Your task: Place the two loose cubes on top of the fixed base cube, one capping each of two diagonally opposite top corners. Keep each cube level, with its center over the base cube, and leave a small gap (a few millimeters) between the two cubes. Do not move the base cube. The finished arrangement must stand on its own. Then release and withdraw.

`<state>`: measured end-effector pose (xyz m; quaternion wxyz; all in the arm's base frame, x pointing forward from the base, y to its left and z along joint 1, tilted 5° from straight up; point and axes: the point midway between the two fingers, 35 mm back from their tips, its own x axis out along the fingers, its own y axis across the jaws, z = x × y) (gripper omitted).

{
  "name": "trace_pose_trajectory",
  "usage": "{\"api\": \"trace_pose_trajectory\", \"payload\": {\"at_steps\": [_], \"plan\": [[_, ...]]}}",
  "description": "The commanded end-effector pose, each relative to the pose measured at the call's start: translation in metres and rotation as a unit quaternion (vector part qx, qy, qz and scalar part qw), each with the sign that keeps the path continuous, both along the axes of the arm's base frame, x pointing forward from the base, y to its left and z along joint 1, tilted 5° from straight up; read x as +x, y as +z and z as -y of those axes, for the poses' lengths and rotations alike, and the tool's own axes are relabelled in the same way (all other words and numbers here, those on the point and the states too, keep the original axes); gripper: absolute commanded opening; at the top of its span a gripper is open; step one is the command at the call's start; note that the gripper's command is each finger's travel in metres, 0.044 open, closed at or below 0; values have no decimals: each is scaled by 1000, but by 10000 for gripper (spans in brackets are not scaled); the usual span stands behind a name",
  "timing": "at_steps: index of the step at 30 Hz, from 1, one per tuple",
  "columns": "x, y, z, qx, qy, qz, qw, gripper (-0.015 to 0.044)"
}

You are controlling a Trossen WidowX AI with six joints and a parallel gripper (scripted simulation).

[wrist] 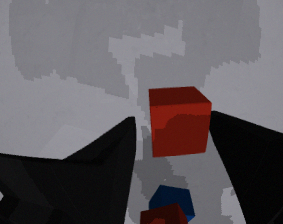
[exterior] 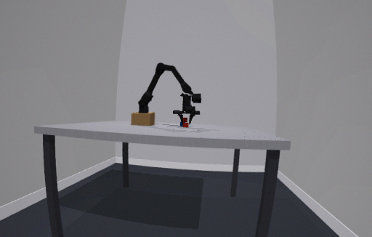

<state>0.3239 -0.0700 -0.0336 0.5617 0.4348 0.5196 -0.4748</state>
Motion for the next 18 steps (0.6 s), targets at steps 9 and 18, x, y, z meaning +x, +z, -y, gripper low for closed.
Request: {"api": "trace_pose_trajectory", "payload": {"at_steps": [9,18], "plan": [[-1,4,0,0,2,-5,1000,105],[3,31,-2,0,2,-5,1000,105]]}}
